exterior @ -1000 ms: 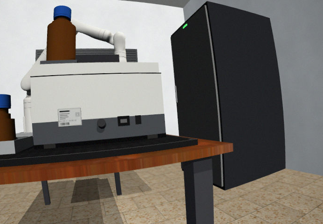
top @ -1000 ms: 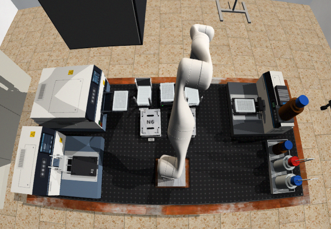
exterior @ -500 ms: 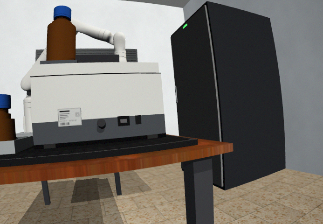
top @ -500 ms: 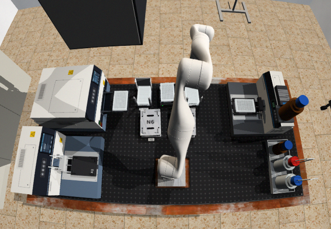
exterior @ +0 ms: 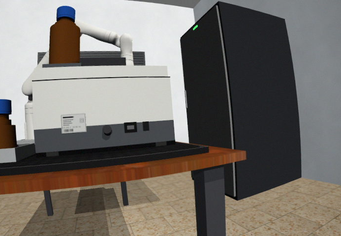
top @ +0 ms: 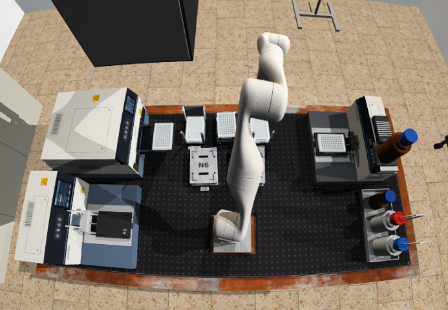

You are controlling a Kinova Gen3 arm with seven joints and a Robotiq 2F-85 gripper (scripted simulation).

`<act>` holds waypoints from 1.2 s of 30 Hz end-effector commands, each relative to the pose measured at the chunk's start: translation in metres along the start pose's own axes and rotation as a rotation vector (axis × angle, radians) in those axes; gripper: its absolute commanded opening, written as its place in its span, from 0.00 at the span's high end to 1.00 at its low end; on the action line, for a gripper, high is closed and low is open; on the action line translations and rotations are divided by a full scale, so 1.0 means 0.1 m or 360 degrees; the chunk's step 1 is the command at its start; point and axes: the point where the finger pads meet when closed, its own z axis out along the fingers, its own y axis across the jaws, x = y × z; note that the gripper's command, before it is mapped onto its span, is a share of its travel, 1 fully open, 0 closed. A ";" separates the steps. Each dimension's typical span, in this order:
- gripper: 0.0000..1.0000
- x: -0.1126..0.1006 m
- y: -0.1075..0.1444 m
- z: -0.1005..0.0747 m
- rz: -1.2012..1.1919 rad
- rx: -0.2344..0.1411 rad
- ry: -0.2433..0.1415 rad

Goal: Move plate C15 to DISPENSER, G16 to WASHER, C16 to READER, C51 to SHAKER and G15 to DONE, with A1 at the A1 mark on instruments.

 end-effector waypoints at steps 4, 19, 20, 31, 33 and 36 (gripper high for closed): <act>0.00 0.00 0.00 -0.01 0.0000 0.0001 -0.0004; 0.00 0.36 0.00 -0.01 0.0000 0.0001 -0.0003; 0.00 0.40 0.00 -0.01 0.0000 0.0001 -0.0003; 0.00 0.56 0.00 -0.01 0.0000 0.0001 -0.0003; 0.00 0.56 0.00 -0.01 0.0000 0.0001 -0.0003; 0.00 0.56 0.00 -0.01 0.0000 0.0001 -0.0003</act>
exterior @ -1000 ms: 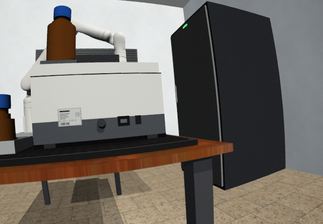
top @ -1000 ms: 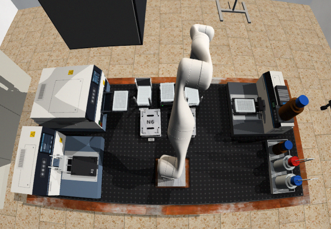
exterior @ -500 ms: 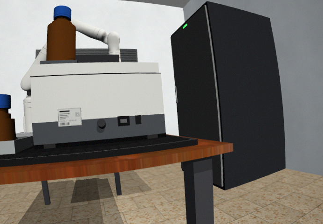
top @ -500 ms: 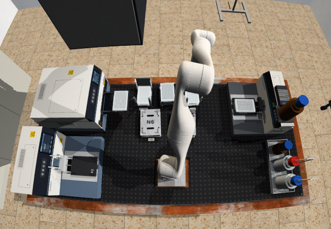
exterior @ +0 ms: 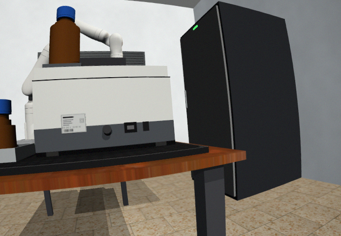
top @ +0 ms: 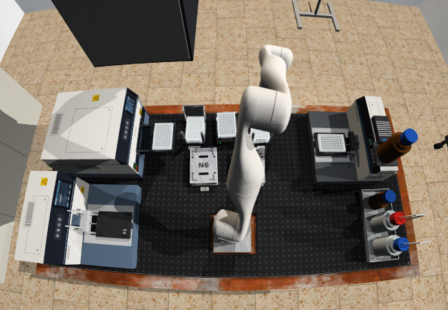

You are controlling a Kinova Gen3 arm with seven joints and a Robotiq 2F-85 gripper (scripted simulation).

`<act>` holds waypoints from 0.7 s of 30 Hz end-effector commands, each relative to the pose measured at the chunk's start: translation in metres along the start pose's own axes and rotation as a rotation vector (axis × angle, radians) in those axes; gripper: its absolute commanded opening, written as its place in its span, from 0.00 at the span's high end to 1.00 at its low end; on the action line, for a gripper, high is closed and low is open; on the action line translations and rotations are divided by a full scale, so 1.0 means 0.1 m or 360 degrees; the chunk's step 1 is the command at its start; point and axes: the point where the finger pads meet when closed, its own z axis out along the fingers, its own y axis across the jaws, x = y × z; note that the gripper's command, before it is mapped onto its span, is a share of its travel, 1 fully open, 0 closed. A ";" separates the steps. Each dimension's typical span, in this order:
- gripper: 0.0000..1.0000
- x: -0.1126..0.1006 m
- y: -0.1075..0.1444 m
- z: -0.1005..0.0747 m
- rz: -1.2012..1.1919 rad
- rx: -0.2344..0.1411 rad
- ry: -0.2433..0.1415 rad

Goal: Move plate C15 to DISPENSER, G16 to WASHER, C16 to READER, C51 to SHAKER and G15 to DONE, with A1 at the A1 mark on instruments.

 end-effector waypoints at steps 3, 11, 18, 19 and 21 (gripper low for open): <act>0.00 0.00 0.00 -0.01 0.0000 0.0001 -0.0003; 0.00 0.00 0.00 0.08 0.0000 0.0001 -0.0003; 0.00 0.00 0.00 0.15 0.0000 0.0001 -0.0003; 0.00 0.00 0.00 0.16 0.0000 0.0001 -0.0003; 0.00 0.00 0.00 0.19 0.0000 0.0001 -0.0003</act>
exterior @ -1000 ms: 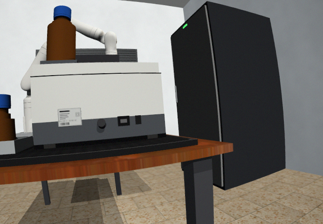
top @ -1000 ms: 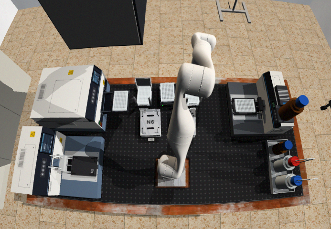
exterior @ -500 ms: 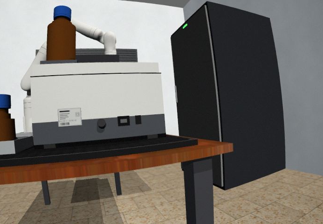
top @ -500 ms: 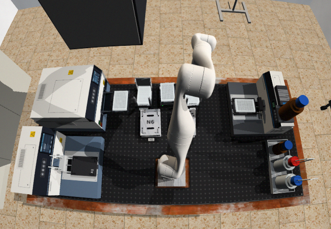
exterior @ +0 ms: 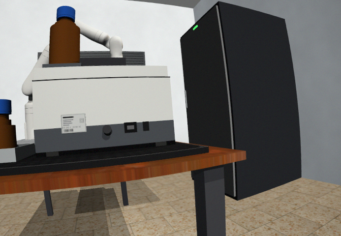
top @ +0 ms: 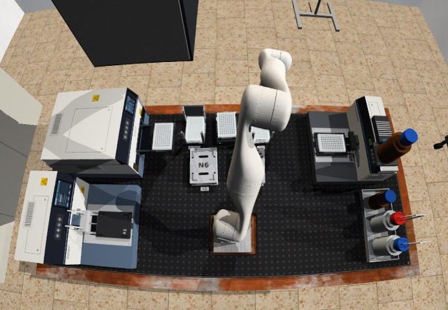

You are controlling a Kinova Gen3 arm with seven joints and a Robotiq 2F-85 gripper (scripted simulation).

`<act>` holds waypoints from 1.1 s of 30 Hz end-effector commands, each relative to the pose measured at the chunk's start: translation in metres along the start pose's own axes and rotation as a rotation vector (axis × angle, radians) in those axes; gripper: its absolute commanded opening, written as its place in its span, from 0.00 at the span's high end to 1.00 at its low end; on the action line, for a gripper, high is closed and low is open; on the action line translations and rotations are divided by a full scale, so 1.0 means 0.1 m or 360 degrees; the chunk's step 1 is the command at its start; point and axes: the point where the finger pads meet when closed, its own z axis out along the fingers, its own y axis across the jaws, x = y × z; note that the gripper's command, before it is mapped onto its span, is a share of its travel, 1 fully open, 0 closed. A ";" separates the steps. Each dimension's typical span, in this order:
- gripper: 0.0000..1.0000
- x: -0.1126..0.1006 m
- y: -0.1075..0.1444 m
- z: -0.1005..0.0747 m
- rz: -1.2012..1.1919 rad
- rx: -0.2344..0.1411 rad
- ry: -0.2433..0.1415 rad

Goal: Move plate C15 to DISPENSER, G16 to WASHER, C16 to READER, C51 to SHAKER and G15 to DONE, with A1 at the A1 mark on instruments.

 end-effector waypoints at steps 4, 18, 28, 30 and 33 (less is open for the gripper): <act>0.00 0.00 0.00 0.07 0.0000 0.0001 -0.0003; 0.00 0.00 0.00 0.23 0.0000 0.0001 -0.0003; 0.00 -0.01 0.00 0.34 0.0000 0.0001 -0.0003; 0.00 -0.01 0.00 0.37 0.0000 0.0001 -0.0003; 0.00 -0.01 0.00 0.41 0.0000 0.0001 -0.0003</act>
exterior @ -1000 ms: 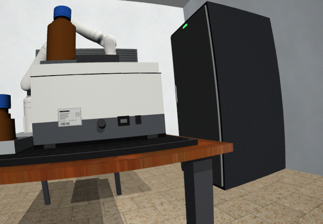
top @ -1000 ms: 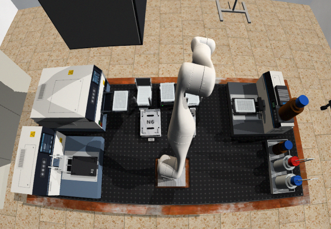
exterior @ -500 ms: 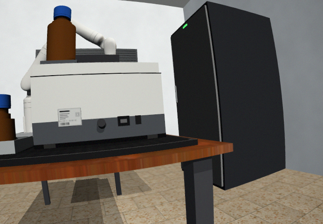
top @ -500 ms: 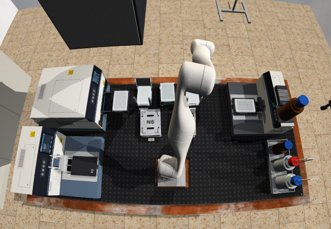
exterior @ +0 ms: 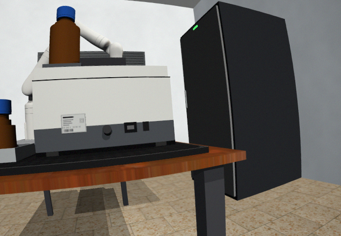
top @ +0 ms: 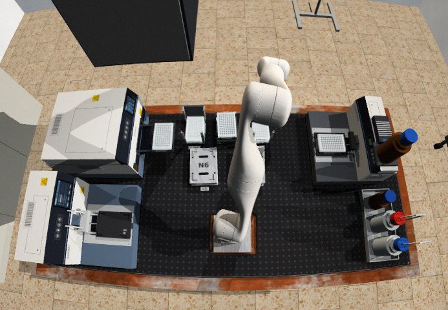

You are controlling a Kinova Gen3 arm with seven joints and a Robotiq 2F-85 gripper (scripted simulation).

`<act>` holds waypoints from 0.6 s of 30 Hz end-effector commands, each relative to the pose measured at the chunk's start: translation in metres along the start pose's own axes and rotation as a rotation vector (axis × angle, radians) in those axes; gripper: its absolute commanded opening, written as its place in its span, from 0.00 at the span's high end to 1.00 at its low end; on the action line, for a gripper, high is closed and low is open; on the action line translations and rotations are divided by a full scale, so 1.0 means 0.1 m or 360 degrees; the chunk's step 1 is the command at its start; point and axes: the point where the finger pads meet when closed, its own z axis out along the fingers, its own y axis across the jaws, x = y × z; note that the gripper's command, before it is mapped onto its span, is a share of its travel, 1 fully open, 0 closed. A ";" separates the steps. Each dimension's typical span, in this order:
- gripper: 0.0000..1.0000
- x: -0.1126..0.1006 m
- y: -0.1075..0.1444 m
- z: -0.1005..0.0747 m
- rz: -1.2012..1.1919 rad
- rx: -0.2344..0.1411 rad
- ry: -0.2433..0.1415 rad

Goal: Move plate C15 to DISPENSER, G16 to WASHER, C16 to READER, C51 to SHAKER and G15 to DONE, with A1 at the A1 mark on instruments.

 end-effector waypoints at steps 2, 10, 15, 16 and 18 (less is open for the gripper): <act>0.00 0.00 0.00 0.05 0.0000 0.0001 -0.0003; 0.00 -0.01 0.00 0.15 0.0000 0.0001 -0.0003; 0.00 -0.01 0.00 0.19 0.0000 0.0001 -0.0003; 0.00 -0.01 0.00 0.21 0.0000 0.0001 -0.0003; 0.00 -0.01 0.00 0.23 0.0000 0.0001 -0.0003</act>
